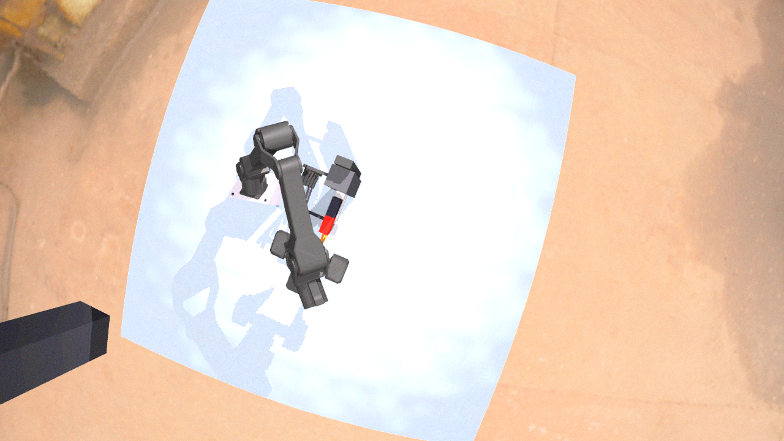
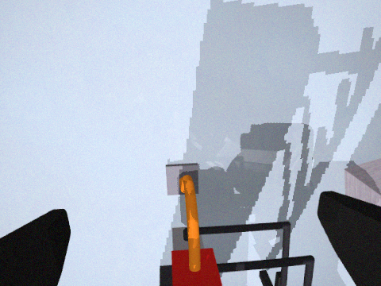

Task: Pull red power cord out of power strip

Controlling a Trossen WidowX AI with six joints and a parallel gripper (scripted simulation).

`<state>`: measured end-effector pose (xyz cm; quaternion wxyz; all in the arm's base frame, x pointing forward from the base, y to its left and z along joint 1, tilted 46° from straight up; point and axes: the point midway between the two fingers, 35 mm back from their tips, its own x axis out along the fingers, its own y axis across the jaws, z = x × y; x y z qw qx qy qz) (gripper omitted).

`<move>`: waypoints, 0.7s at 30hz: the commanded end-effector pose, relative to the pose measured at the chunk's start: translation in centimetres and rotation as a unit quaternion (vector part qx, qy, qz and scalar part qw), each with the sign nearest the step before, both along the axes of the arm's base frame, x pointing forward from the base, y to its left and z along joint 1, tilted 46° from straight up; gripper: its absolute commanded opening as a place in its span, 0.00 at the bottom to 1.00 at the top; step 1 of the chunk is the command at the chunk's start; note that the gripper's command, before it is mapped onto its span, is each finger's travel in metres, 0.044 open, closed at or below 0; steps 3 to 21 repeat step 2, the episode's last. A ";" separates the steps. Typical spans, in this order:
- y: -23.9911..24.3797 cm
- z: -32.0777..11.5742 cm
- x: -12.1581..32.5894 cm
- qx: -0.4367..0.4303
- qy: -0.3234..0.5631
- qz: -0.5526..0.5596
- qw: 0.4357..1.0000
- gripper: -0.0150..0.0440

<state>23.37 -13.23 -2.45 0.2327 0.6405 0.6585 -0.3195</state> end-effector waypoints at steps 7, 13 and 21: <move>0.0 0.0 -0.1 0.000 0.001 0.003 1.000 1.00; 0.0 0.0 -0.1 0.000 0.001 0.003 1.000 1.00; 0.0 0.0 -0.1 0.000 0.001 0.003 1.000 1.00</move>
